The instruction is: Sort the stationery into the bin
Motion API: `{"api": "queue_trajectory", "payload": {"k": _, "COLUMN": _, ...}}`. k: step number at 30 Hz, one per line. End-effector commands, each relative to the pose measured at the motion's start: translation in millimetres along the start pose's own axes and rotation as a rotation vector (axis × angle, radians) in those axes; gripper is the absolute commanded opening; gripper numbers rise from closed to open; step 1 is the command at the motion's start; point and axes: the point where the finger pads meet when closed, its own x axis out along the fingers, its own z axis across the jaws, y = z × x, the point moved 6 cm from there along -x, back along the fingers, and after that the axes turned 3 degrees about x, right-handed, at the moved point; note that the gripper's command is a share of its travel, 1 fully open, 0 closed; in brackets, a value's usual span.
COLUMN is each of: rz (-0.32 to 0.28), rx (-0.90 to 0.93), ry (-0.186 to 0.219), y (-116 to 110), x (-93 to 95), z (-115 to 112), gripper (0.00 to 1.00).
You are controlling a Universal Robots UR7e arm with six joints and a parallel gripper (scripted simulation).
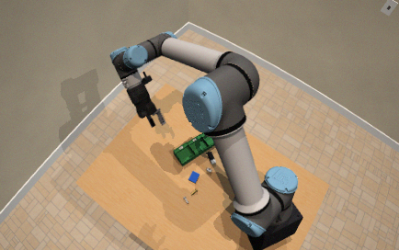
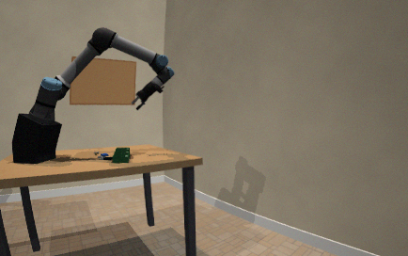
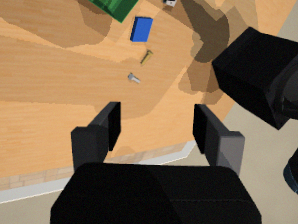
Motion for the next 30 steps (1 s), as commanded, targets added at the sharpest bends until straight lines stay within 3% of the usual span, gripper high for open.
{"api": "queue_trajectory", "payload": {"k": 1, "rz": 0.001, "rx": 0.0, "ry": 0.002, "y": -0.3, "x": -0.7, "z": 0.4, "gripper": 1.0}}
{"api": "queue_trajectory", "payload": {"k": 17, "rz": 0.001, "rx": 0.0, "ry": 0.002, "y": -0.3, "x": -0.7, "z": 0.4, "gripper": 1.0}}
{"api": "queue_trajectory", "payload": {"k": 18, "rz": 0.001, "rx": 0.0, "ry": 0.002, "y": 3.1, "x": 4.9, "z": -4.7, "gripper": 0.31}}
{"api": "queue_trajectory", "payload": {"k": 28, "rz": 0.001, "rx": 0.0, "ry": 0.001, "y": 37.6, "x": 61.4, "z": -55.4, "gripper": 0.31}}
{"api": "queue_trajectory", "payload": {"k": 30, "rz": 0.001, "rx": 0.0, "ry": 0.001, "y": 37.8, "x": 61.7, "z": -55.7, "gripper": 0.31}}
